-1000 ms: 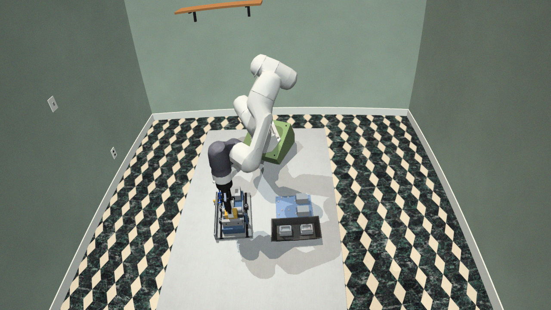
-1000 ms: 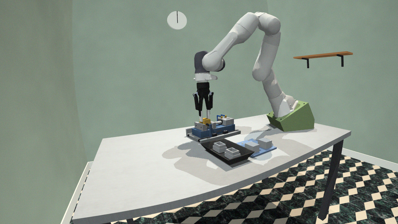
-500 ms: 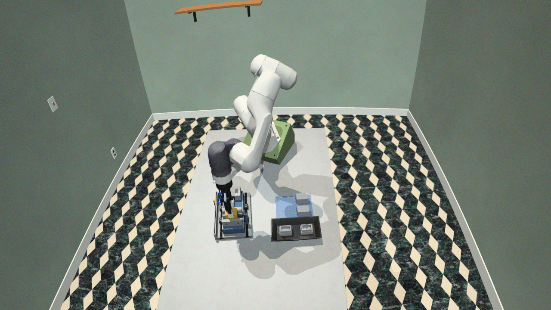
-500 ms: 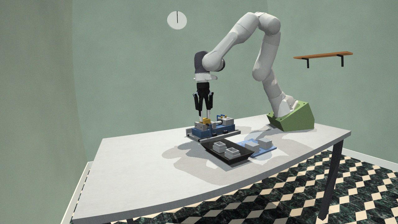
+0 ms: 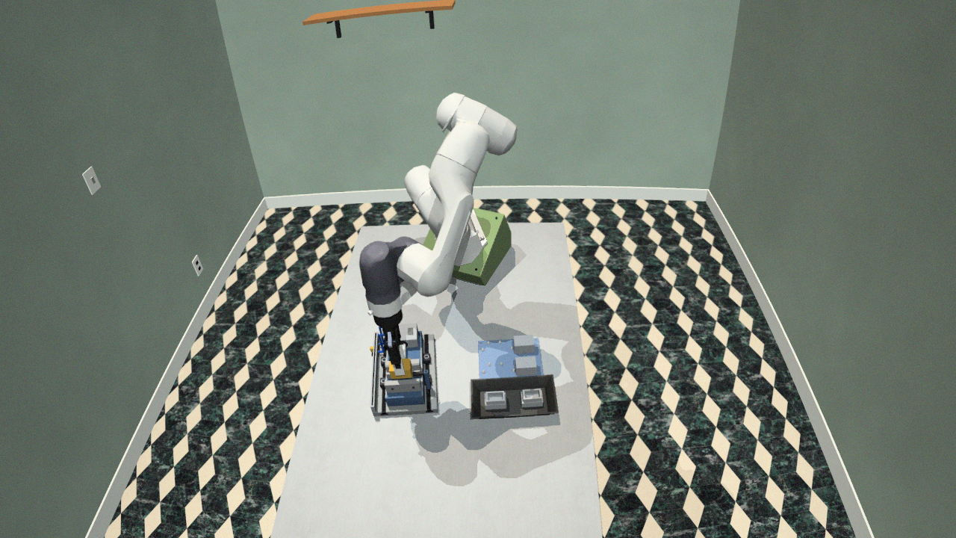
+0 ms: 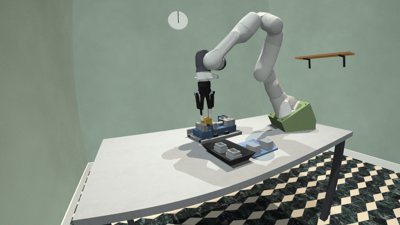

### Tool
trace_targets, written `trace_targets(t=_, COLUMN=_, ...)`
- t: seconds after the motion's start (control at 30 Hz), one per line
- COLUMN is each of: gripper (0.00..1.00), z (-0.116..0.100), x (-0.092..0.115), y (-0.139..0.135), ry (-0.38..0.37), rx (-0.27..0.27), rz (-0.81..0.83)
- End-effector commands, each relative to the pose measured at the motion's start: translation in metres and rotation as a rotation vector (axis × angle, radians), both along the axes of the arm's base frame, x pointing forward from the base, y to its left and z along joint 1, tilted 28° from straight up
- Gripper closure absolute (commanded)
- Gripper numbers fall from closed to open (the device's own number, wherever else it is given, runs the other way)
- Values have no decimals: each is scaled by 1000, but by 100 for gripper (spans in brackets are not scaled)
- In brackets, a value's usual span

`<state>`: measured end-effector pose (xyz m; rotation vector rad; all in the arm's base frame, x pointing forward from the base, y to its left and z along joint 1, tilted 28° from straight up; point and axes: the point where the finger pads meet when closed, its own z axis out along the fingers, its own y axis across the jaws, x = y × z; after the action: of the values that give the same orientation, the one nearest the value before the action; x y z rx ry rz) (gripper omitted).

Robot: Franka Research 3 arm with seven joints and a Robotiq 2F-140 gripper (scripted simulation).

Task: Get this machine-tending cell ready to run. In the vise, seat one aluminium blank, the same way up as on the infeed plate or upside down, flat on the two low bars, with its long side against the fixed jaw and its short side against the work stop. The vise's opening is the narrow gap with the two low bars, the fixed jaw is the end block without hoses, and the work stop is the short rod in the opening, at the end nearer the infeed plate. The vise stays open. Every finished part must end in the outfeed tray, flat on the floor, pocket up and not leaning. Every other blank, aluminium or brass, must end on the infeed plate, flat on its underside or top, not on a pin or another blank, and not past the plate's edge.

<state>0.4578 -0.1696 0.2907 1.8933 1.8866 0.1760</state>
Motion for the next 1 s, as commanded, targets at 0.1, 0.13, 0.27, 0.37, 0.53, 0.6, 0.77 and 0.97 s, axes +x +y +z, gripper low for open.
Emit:
trace_targets(t=0.1, gripper=100, z=14, x=-4, y=4, ry=-2, rx=-4, rz=2)
trace_targets(t=0.13, gripper=100, z=16, x=-5, y=4, ry=-2, rx=-4, rz=2)
trace_targets(t=0.27, gripper=100, z=22, x=-8, y=6, ry=-2, rx=-4, rz=2)
trace_targets(t=0.37, gripper=100, z=25, x=-9, y=7, ry=-2, rx=-4, rz=2)
trace_targets(t=0.53, gripper=100, z=30, x=-11, y=8, ry=-2, rx=-4, rz=2)
trace_targets(t=0.6, gripper=100, z=31, x=-12, y=8, ry=-2, rx=-4, rz=2)
trace_targets(t=0.77, gripper=100, z=33, x=-12, y=9, ry=-2, rx=-4, rz=2)
trace_targets(t=0.97, gripper=100, z=33, x=-12, y=9, ry=-2, rx=-4, rz=2)
